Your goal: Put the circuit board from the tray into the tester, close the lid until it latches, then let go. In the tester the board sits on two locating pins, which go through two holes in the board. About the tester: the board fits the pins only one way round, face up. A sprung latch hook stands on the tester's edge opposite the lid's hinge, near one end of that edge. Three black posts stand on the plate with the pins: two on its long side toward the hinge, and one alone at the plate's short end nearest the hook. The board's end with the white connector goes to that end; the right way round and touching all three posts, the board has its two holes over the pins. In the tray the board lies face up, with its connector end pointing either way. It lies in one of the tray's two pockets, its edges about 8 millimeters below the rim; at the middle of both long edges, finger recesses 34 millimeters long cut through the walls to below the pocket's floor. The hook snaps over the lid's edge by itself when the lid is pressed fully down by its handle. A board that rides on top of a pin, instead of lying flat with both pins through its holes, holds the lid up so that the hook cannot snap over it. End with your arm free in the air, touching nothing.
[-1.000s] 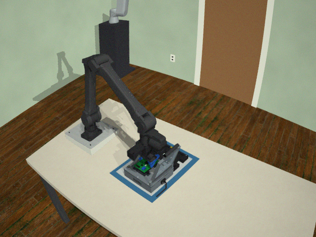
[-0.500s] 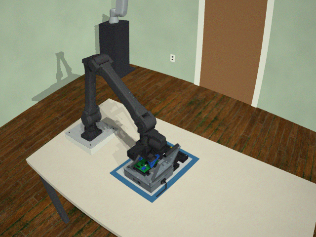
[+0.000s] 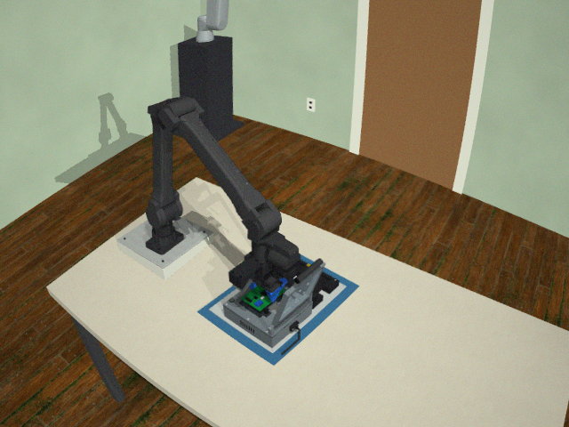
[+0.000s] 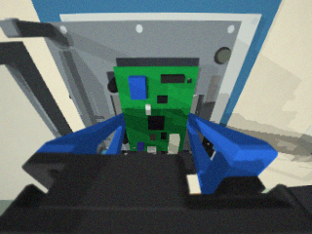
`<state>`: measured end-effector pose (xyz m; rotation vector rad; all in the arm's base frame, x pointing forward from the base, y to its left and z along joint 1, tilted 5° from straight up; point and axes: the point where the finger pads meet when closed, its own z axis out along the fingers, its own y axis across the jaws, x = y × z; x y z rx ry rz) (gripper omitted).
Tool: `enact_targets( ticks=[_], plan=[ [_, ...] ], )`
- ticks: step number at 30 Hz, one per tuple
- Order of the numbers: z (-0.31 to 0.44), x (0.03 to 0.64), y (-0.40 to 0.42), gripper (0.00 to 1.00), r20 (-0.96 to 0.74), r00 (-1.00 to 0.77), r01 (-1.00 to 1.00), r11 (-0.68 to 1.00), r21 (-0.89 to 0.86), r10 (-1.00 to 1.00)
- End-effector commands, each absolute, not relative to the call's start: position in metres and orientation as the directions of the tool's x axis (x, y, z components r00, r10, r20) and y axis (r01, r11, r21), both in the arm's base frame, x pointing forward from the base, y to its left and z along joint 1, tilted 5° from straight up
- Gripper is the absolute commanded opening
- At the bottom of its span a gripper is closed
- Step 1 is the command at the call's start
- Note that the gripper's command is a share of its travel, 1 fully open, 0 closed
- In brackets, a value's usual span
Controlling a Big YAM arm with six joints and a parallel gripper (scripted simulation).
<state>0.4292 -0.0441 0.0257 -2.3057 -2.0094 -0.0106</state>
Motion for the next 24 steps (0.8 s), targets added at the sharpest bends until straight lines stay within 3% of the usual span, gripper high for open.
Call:
enact_targets(
  ticks=[1, 24],
  plan=[
    [0.0496, 0.4503, -0.0448, 0.72, 0.057, 0.136, 0.99, -0.137, 0.021, 0.989],
    [0.0422, 0.4404, -0.0431, 0.72, 0.057, 0.136, 0.991, -0.137, 0.002, 0.989]
  ],
)
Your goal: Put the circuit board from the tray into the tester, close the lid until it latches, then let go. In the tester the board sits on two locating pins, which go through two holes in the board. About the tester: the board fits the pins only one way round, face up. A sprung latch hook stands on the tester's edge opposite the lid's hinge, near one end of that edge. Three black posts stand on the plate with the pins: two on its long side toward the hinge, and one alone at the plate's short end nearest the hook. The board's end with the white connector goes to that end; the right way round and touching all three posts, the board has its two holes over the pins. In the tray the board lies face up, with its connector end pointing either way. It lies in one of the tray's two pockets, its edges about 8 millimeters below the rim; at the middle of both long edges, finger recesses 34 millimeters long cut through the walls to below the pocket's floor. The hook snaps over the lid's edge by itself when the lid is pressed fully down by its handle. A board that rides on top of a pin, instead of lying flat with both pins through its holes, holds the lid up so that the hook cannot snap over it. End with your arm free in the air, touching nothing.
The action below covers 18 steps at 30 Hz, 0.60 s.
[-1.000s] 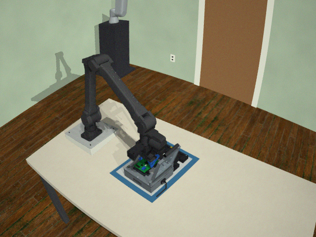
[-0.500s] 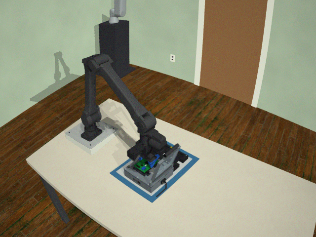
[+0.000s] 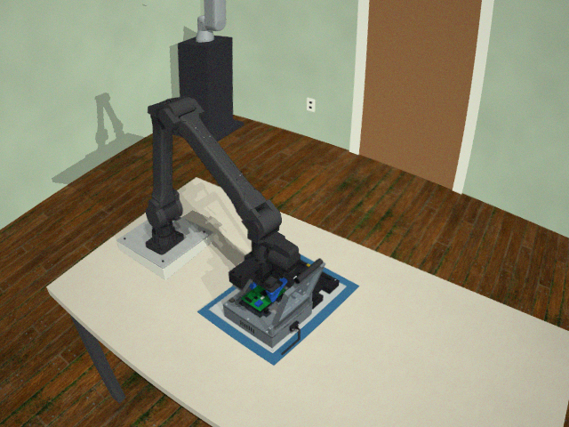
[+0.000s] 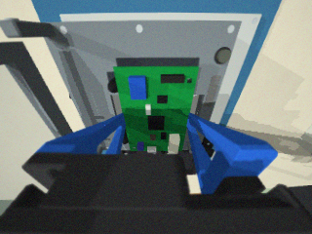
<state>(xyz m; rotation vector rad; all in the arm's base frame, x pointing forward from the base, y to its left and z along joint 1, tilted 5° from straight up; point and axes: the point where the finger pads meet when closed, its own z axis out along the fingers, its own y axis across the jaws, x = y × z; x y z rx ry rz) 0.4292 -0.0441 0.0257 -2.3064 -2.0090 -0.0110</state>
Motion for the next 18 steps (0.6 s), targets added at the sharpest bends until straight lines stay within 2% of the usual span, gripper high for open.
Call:
enact_targets(
  ticks=[1, 18],
  plan=[
    [0.0417, 0.4398, -0.0429, 0.72, 0.057, 0.136, 0.991, -0.137, 0.001, 0.989],
    [0.0399, 0.437, -0.0415, 0.72, 0.057, 0.134, 0.991, -0.134, -0.003, 0.989]
  ],
)
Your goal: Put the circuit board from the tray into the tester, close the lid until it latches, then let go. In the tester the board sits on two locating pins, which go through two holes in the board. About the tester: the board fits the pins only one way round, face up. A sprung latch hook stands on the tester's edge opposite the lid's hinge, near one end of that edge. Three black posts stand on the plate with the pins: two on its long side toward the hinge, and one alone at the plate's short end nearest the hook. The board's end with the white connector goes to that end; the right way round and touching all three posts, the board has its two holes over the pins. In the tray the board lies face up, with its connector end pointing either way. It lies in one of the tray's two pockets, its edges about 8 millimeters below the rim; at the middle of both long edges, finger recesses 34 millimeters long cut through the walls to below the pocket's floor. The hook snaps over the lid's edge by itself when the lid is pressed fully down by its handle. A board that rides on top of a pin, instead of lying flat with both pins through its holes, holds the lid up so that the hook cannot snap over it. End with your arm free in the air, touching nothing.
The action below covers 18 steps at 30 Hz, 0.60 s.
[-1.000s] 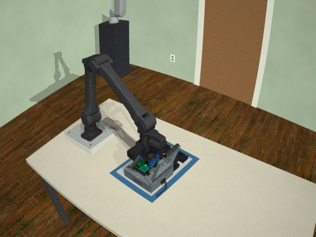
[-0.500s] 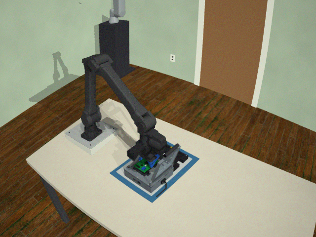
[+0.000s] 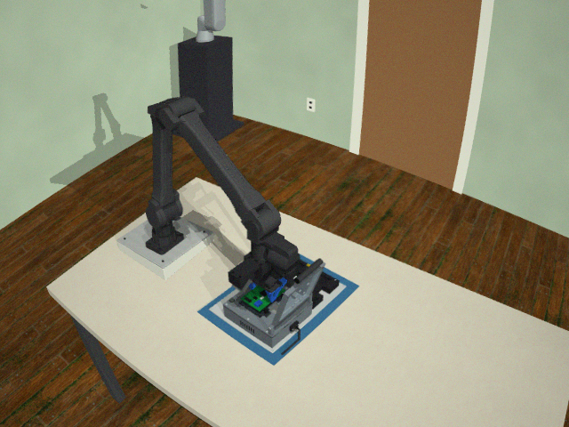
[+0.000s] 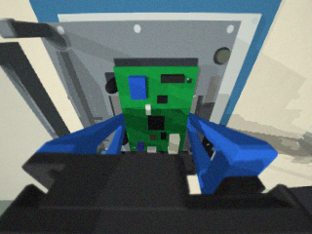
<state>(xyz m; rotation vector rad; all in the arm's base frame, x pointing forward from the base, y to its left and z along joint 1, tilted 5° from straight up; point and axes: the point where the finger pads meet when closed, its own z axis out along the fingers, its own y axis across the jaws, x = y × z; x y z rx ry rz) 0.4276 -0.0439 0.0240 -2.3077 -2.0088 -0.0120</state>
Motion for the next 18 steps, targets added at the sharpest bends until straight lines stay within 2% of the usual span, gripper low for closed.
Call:
enact_targets(
  ticks=[1, 18],
  plan=[
    [0.0397, 0.4367, -0.0414, 0.72, 0.057, 0.134, 0.991, -0.134, -0.003, 0.989],
    [0.0443, 0.4425, -0.042, 0.72, 0.057, 0.133, 0.991, -0.134, 0.008, 0.989]
  ],
)
